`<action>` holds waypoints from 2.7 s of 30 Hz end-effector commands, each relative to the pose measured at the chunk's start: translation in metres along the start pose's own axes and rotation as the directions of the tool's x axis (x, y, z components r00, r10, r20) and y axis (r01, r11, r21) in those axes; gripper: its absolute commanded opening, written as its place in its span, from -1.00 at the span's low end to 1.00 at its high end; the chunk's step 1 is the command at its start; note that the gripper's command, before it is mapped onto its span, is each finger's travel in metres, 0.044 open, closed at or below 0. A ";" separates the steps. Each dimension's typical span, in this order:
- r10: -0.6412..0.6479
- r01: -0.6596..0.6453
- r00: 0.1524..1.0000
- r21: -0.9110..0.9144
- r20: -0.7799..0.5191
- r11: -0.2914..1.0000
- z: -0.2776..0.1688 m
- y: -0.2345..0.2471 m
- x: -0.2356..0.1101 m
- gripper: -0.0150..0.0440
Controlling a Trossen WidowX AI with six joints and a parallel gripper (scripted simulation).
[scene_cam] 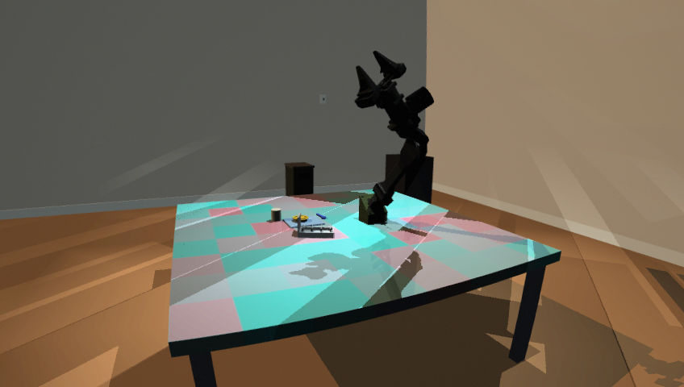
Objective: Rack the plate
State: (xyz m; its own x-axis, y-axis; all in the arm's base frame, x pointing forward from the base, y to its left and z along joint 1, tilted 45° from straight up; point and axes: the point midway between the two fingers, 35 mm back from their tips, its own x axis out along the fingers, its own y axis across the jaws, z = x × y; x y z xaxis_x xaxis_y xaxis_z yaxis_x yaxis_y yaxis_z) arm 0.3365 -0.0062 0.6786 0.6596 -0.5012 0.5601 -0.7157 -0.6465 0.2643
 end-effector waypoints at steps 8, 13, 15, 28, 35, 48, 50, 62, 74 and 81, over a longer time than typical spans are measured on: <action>-0.017 0.019 0.999 -0.082 0.037 0.996 0.028 -0.016 0.010 0.86; -0.049 0.059 0.997 -0.186 0.059 0.981 0.046 -0.030 0.017 0.86; -0.069 0.084 0.995 -0.246 0.070 0.966 0.054 -0.038 0.020 0.86; -0.206 0.269 0.963 -0.588 0.172 0.763 0.118 -0.088 0.035 0.86; -0.235 0.360 0.933 -0.709 0.272 0.607 0.171 -0.104 0.041 0.86; -0.324 0.521 0.839 -0.818 0.438 0.243 0.258 -0.132 0.040 0.86; -0.340 0.541 0.818 -0.822 0.464 0.180 0.271 -0.136 0.038 0.86; -0.397 0.619 0.700 -0.782 0.593 -0.076 0.333 -0.149 0.021 0.86; -0.458 0.595 0.494 -0.672 0.739 -0.441 0.416 -0.159 -0.007 0.86; -0.481 0.525 0.346 -0.591 0.805 -0.612 0.463 -0.158 -0.030 0.86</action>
State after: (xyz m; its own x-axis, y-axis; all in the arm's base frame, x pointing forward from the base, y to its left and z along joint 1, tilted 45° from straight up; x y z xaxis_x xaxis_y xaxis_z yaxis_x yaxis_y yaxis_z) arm 0.5384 -0.1507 0.2796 0.7882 -0.3557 -0.5021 0.6150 0.4291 0.6615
